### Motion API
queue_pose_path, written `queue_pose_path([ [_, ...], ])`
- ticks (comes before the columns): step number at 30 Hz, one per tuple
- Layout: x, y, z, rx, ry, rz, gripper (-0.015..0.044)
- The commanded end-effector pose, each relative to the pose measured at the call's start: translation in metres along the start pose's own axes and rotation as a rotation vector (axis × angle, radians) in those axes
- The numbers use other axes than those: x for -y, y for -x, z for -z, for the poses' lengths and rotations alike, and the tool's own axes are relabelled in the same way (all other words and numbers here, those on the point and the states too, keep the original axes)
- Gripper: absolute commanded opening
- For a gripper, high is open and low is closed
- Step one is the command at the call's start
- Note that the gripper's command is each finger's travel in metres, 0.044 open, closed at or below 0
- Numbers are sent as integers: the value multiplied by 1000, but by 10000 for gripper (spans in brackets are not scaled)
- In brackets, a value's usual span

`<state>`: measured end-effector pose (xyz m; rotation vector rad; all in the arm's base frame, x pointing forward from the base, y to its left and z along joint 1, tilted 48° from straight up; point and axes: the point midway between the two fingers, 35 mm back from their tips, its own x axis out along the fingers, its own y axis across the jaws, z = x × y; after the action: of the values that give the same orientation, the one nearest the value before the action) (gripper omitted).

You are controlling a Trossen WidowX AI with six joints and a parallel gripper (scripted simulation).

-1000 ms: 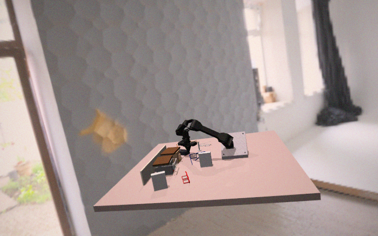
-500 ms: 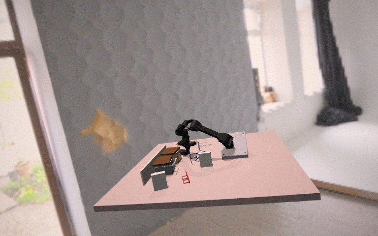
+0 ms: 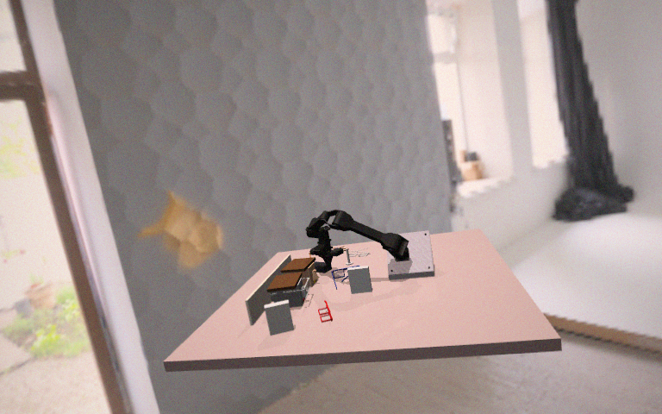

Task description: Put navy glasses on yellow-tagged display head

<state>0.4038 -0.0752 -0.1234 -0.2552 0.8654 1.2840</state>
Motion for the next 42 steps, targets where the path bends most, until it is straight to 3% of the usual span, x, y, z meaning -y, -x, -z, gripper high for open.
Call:
queue_pose_path([
  [1, 1, -2, 1, 4, -9, -3, 0],
  [42, 14, -2, 1, 4, -9, -3, 0],
])
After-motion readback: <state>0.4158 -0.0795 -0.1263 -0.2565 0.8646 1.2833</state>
